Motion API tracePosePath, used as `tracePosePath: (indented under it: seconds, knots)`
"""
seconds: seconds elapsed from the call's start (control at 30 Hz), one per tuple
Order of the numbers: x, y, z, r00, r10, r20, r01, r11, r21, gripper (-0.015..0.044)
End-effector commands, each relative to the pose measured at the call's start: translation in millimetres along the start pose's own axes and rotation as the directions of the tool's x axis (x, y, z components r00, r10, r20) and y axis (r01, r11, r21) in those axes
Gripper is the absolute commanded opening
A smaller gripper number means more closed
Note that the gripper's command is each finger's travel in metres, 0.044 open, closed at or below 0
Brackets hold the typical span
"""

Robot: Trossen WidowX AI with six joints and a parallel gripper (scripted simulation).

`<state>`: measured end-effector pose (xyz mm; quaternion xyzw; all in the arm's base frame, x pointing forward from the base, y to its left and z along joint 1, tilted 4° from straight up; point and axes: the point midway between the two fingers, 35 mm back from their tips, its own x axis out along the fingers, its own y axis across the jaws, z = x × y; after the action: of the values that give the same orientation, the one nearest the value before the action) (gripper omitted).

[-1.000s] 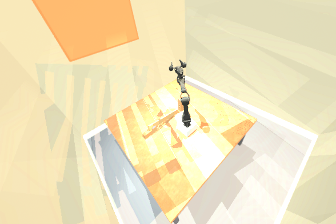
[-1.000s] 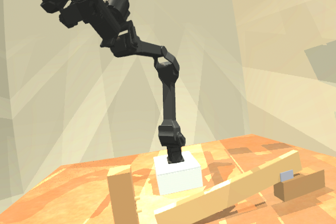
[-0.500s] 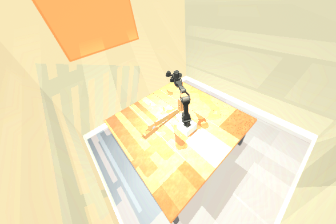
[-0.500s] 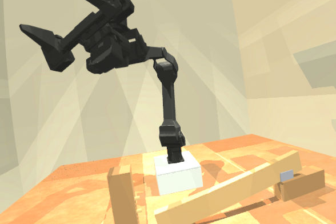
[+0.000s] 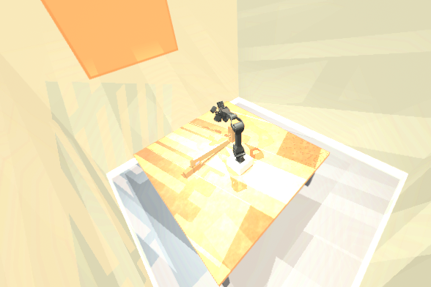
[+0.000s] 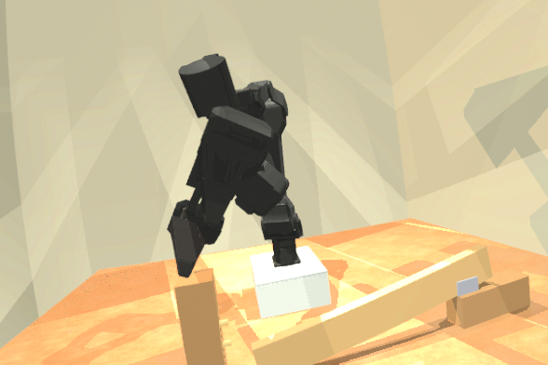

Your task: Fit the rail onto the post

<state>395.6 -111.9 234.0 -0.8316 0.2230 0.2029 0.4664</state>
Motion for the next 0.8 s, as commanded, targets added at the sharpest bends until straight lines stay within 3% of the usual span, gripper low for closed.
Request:
tracePosePath:
  seconds: [0.0,0.23,0.43,0.77]
  knots:
    - [9.2,37.0,50.6,0.975,0.159,0.152,-0.174,0.981,0.091,0.0440]
    - [3.4,81.2,107.7,0.883,0.349,0.314,-0.406,0.903,0.141,0.0440]
    - [-20.3,139.7,166.6,0.651,0.606,0.457,-0.713,0.694,0.097,0.0440]
    - [-26.0,148.8,170.2,0.620,0.631,0.466,-0.742,0.664,0.087,0.0440]
